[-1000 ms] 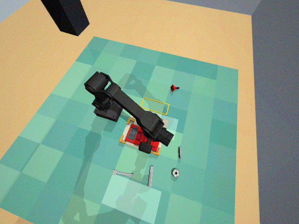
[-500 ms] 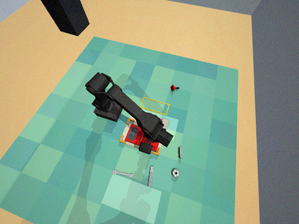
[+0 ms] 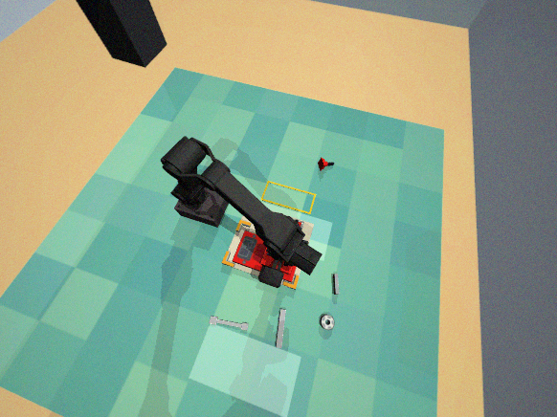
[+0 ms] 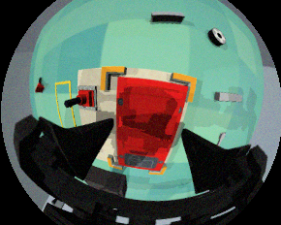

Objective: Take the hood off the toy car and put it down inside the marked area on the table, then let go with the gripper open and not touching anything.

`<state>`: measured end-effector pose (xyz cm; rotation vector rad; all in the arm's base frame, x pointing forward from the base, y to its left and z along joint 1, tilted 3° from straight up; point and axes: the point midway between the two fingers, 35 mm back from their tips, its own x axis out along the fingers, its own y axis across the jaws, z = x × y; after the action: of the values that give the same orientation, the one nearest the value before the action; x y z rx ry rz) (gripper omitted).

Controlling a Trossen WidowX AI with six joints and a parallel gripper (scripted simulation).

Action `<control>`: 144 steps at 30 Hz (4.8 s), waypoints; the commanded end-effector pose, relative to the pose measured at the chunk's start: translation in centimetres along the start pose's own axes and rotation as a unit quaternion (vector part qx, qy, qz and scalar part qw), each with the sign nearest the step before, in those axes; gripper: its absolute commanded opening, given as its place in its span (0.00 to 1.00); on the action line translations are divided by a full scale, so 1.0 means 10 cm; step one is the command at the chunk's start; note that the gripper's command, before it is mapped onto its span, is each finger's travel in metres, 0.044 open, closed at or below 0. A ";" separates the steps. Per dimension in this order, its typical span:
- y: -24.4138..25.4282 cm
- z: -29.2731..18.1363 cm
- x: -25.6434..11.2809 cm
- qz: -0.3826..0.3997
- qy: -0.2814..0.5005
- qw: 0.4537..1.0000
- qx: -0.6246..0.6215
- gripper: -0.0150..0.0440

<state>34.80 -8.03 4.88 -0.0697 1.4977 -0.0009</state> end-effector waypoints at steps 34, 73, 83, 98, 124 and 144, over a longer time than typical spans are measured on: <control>0.00 -0.02 0.19 0.000 0.004 1.000 -0.002 1.00; 0.00 0.00 0.12 0.000 0.001 1.000 0.000 0.25; 0.00 0.00 0.06 0.000 0.001 1.000 0.000 0.25; 0.00 0.00 -0.04 0.000 0.001 1.000 0.000 0.25; 0.45 0.05 -0.44 0.004 0.002 1.000 -0.001 0.25; 1.49 -0.05 -0.49 0.010 0.003 1.000 0.000 0.25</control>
<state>34.01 5.45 9.14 -0.0560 1.4975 0.0184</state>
